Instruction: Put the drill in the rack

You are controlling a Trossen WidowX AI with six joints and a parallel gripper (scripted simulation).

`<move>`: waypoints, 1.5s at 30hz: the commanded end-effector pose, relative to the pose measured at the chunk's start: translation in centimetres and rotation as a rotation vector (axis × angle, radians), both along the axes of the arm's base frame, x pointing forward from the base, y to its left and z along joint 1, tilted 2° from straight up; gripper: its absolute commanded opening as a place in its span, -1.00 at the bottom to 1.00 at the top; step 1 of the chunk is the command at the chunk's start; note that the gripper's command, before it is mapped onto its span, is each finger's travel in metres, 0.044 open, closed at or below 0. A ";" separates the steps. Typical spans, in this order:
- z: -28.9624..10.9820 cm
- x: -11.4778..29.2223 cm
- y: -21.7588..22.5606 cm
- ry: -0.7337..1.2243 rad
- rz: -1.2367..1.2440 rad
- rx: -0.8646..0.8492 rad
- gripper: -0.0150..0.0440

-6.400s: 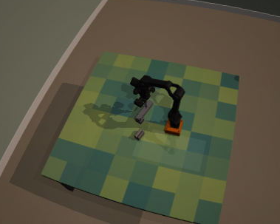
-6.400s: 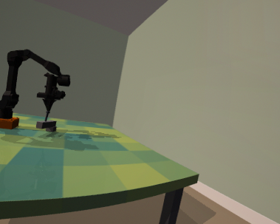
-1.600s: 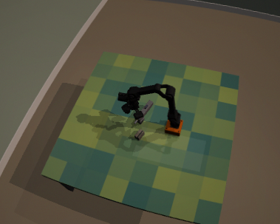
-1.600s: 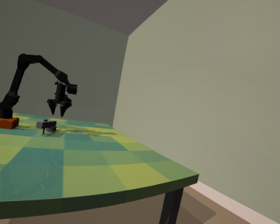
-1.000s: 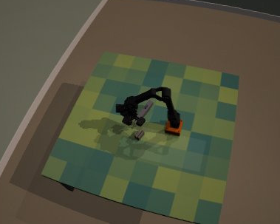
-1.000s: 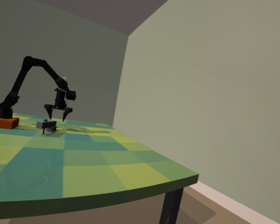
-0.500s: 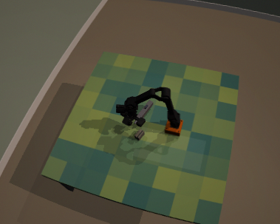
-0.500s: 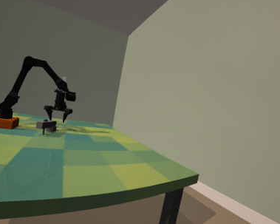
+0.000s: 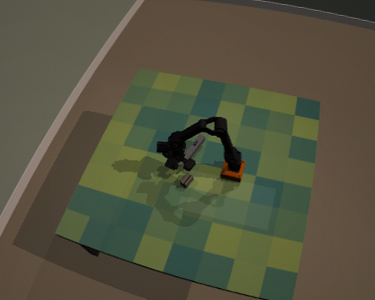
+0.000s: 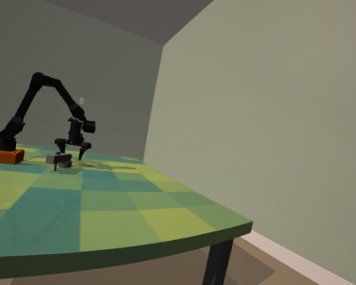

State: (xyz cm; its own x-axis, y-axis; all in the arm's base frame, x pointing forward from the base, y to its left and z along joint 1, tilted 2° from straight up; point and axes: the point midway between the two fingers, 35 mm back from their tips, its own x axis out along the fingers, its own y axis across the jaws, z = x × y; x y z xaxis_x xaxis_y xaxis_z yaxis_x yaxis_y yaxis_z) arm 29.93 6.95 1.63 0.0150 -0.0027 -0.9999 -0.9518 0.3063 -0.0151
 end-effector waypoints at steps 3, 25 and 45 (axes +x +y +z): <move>-1.4 -0.6 -0.4 0.017 0.005 -0.003 1.00; -1.9 -0.4 -0.5 0.009 0.000 -0.002 0.38; -1.9 -0.4 -0.1 0.016 0.005 -0.003 -0.49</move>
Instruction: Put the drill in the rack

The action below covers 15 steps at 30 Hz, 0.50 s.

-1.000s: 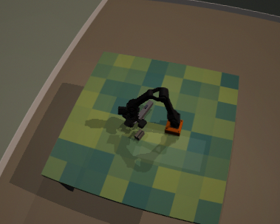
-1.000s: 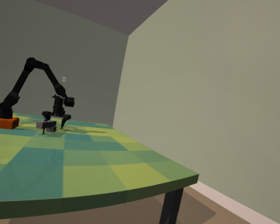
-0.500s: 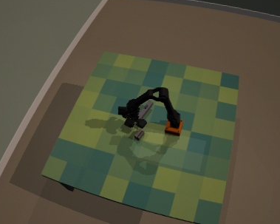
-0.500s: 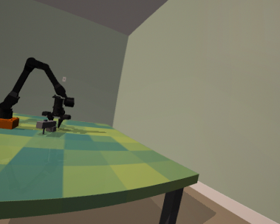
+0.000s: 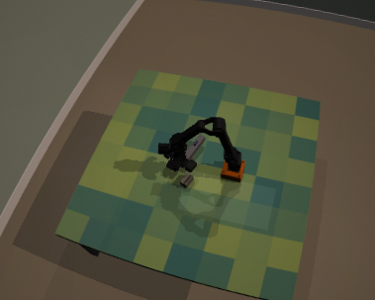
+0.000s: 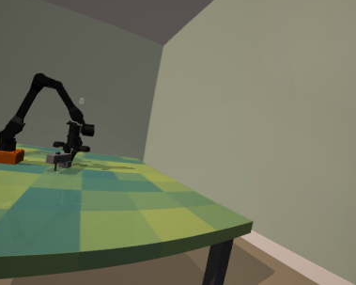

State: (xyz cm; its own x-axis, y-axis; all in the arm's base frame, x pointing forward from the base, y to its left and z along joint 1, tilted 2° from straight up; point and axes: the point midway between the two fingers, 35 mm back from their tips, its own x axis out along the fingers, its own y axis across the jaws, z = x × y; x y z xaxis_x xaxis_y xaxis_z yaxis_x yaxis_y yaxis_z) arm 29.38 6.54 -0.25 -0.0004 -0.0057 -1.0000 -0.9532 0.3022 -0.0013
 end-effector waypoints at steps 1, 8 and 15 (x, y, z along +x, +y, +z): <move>0.0 0.2 0.4 0.001 0.001 0.000 -0.49; 0.0 0.4 1.0 0.001 0.001 0.001 -0.49; 0.0 0.7 1.9 0.001 0.001 0.001 -0.49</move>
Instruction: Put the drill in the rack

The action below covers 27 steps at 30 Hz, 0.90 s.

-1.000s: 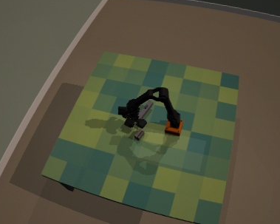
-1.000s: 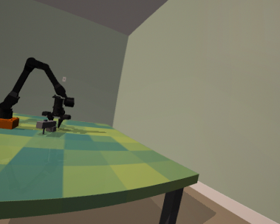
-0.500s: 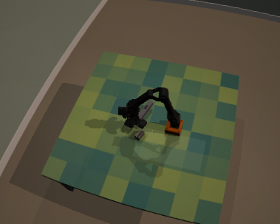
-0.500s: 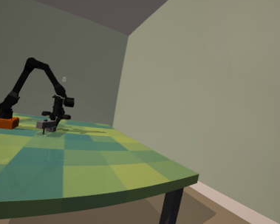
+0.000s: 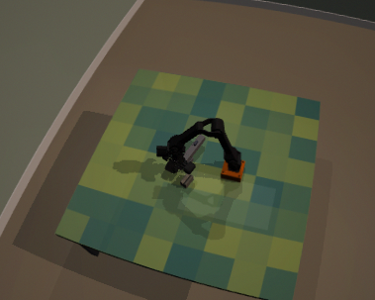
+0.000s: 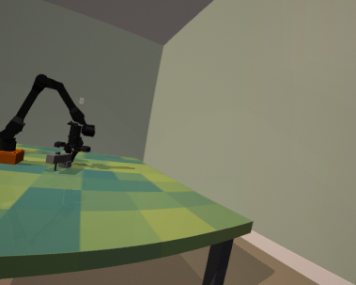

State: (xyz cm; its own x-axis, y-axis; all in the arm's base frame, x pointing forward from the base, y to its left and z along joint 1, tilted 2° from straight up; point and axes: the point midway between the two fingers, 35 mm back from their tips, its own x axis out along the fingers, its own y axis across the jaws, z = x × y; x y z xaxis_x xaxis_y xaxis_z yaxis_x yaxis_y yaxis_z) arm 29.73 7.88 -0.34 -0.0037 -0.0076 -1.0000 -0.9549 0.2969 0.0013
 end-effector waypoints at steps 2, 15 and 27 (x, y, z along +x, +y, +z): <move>0.0 0.5 0.9 -0.003 -0.004 0.004 -0.49; 0.0 1.0 2.5 -0.003 -0.004 0.005 -0.49; -0.1 0.9 2.5 0.000 0.000 0.002 0.22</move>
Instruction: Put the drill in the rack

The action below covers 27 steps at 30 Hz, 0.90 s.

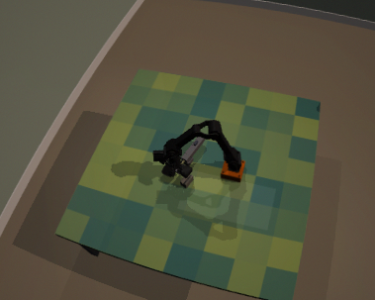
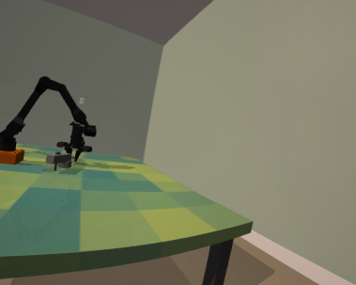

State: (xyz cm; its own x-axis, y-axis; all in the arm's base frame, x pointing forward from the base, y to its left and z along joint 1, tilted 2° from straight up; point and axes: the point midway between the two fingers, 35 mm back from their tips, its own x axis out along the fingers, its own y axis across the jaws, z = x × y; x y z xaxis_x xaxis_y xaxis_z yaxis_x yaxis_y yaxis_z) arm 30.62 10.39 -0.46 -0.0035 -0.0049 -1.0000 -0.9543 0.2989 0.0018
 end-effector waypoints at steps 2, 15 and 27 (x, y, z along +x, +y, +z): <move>0.0 0.0 0.0 0.000 0.002 -0.001 0.40; 0.0 0.0 -0.7 -0.003 -0.002 0.002 1.00; 0.0 0.0 -1.1 -0.003 -0.002 0.001 1.00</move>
